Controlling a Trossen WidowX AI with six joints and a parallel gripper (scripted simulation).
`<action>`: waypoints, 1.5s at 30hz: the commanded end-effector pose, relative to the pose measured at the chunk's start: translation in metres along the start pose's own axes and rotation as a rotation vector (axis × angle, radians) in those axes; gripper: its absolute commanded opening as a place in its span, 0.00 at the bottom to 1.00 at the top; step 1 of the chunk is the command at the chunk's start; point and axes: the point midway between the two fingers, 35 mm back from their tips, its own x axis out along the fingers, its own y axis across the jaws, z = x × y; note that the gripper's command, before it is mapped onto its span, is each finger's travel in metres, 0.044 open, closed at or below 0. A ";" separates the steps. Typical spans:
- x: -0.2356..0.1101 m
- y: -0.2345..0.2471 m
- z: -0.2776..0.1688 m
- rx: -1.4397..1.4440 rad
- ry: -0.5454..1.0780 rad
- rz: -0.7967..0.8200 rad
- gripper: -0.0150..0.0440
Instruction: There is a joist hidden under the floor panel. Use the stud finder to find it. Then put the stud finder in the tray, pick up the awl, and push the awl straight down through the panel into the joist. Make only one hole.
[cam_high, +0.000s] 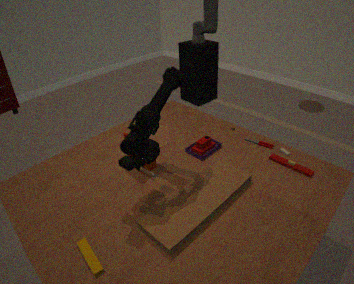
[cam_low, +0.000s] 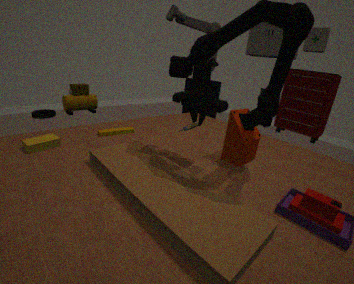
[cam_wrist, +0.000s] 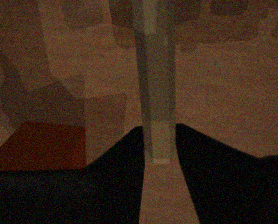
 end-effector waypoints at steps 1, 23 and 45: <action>-0.004 -0.003 0.000 -0.076 0.074 -0.062 0.25; -0.058 -0.021 0.032 -0.668 0.764 -0.613 0.25; -0.095 -0.004 0.112 -0.890 1.086 -0.930 0.25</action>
